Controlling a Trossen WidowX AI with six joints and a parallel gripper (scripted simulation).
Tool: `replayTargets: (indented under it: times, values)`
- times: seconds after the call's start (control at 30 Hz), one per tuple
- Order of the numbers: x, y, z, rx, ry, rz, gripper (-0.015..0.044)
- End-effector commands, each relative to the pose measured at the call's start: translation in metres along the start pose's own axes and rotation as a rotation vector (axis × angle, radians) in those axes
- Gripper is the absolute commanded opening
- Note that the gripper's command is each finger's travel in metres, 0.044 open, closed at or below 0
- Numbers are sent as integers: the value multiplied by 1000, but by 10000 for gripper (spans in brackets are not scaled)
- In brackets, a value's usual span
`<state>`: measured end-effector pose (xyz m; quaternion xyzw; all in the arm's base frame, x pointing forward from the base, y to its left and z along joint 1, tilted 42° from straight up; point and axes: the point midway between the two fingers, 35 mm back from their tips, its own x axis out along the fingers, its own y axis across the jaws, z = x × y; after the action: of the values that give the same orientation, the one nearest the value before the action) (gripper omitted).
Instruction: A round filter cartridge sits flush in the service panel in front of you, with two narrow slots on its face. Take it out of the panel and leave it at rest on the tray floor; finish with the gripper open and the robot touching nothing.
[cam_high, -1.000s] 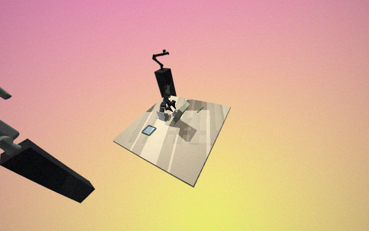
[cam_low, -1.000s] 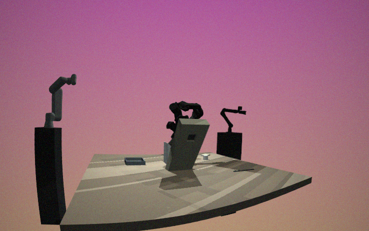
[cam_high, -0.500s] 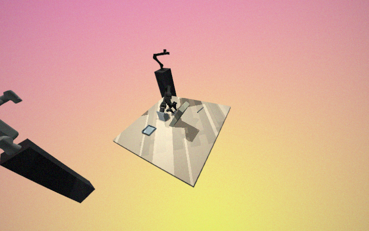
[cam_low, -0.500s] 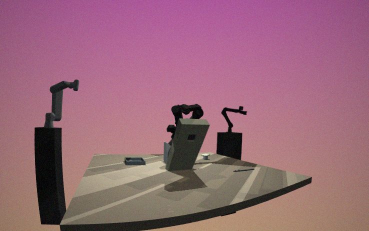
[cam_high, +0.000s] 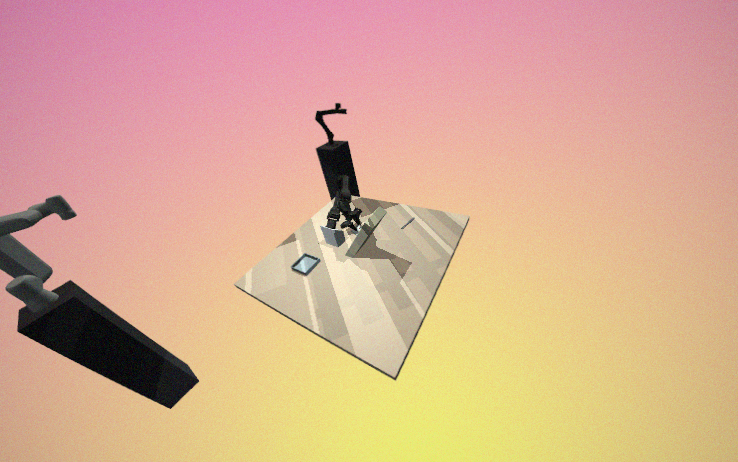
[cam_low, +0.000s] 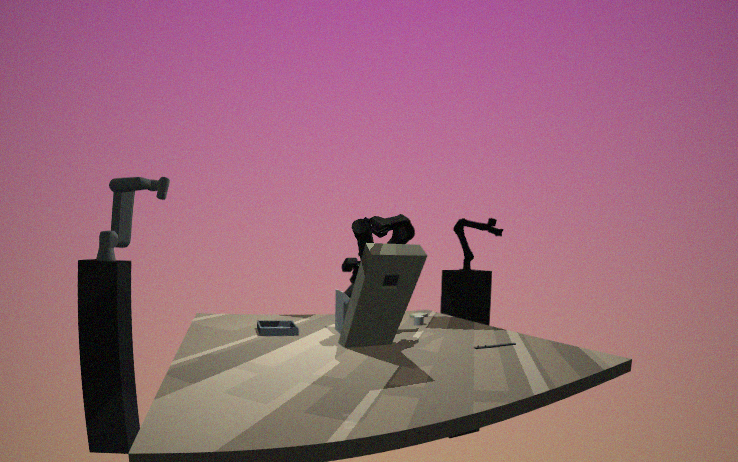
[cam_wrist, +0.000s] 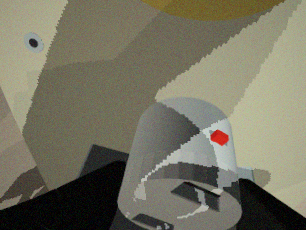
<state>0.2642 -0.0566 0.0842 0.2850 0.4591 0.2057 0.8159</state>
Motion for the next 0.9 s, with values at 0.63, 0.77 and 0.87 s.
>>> replayTargets:
  times: [0.63, 0.77, 0.87]
  values:
    - [-34, -4, 25, 0, 4, -9, 0]
    - [-55, -5, 27, 1, 6, -11, 0]
    - [-71, -5, 27, 2, 6, -10, 0]
